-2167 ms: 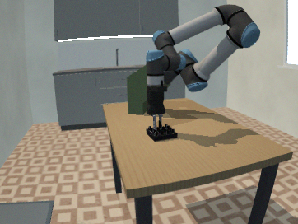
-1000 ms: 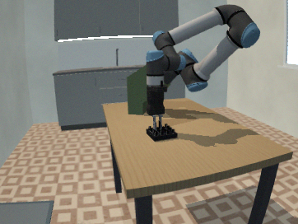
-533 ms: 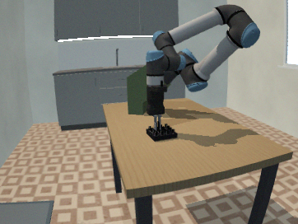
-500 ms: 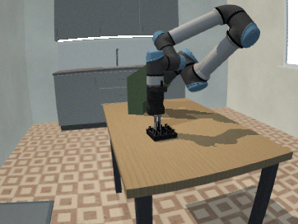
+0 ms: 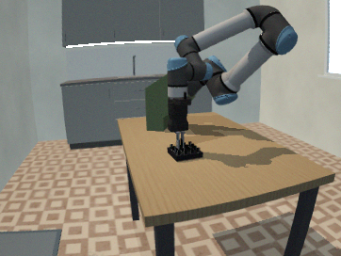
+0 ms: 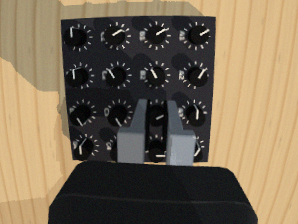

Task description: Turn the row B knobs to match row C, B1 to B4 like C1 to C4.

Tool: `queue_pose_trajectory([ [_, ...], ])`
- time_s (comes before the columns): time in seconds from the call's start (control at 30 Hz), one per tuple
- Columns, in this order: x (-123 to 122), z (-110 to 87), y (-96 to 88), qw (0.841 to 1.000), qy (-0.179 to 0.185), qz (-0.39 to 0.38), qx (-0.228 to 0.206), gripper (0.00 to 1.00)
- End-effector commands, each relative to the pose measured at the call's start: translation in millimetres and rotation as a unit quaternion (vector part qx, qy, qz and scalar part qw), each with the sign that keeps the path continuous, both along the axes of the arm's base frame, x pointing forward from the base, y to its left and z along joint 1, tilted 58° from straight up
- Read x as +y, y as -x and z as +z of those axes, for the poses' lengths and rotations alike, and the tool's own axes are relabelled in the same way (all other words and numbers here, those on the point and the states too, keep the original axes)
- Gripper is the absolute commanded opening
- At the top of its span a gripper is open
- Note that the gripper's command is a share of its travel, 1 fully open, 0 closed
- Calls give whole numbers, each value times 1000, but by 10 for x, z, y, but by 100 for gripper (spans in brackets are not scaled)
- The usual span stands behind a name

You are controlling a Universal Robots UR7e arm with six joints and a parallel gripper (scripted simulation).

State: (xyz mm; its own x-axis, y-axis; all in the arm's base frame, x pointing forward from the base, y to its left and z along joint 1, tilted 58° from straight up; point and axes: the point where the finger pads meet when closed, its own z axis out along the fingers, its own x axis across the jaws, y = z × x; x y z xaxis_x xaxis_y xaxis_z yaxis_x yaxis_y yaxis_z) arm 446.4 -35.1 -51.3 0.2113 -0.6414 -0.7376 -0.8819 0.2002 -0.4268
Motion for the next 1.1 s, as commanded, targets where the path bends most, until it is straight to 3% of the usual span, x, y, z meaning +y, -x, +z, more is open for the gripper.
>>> queue_pose_trajectory([
  [0.0, -5, 1, -1, 1000, 0, 0, 0, 30],
  [0.67, -5, 1, -1, 1000, -5, -7, 8, 30],
  [1.07, -5, 1, -1, 999, -22, -28, 39, 30],
])
